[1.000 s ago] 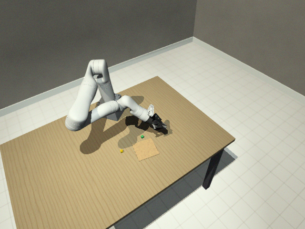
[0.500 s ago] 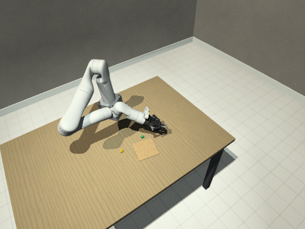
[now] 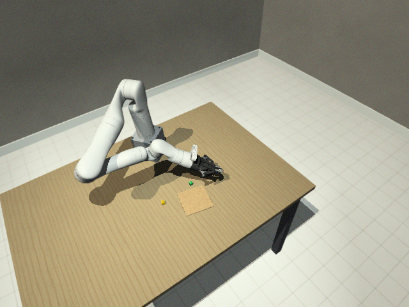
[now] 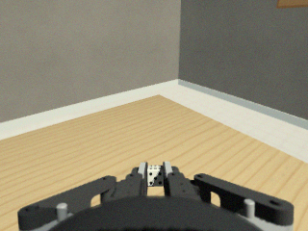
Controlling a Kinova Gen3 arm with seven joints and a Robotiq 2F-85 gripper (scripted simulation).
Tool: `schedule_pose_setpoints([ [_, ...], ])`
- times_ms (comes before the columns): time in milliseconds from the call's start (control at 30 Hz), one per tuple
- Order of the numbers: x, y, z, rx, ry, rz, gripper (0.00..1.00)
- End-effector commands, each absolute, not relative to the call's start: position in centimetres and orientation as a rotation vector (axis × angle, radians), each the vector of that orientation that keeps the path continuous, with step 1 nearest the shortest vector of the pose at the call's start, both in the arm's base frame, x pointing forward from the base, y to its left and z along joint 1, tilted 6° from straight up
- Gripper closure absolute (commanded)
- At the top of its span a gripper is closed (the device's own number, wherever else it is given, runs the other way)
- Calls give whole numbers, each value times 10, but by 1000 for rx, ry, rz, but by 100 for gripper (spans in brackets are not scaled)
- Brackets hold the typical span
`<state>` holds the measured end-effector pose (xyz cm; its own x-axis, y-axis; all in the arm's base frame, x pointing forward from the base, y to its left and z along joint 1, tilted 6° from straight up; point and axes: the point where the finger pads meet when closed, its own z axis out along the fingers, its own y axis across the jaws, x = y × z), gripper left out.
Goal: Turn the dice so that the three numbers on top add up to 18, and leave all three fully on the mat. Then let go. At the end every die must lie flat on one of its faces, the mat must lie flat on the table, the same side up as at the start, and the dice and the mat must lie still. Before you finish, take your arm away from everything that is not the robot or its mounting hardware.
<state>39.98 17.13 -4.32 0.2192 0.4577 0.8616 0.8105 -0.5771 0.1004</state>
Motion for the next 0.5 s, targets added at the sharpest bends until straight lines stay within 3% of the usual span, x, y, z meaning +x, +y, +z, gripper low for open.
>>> schedule_pose_setpoints([
  [0, 400, 170, -43, -2129, -1170, -1305, 89],
  [467, 401, 170, -54, -2129, -1170, -1305, 89],
])
